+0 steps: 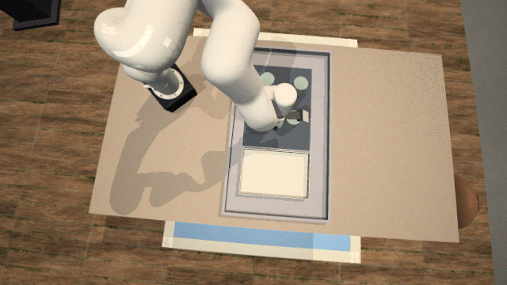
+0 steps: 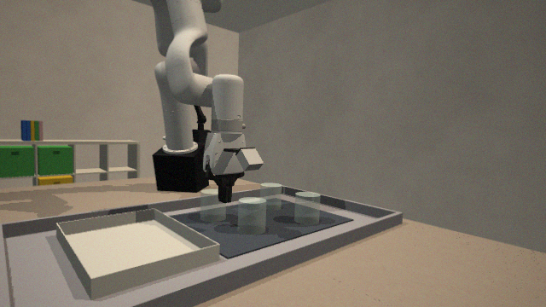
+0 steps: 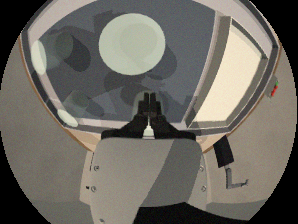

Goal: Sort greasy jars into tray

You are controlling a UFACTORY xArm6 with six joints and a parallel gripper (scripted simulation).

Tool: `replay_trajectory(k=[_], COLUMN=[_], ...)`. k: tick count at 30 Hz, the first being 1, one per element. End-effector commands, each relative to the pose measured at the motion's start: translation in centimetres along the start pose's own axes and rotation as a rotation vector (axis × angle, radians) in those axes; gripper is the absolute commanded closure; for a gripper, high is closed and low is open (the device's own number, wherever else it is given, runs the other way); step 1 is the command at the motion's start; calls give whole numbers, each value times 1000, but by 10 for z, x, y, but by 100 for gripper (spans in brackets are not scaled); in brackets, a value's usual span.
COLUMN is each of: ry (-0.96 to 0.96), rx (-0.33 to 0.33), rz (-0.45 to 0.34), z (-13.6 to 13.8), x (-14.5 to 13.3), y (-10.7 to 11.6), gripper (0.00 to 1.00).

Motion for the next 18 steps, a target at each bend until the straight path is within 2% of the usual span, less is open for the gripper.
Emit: replay_trajectory(k=[1,18], ry=[0,0], rx=[-1,-1], rz=[3,3], z=[0,0], x=[1,-1], y=[1,1], gripper=[100,100])
Point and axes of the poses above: the point where the finger pads meet when closed, its own y axis back along the fingers, its own z axis across the jaws, x = y × z, the point moved 3 cm from there along y, back along the fingers, and after that the axes turned 14 degrees about y, right-handed, at the moved point
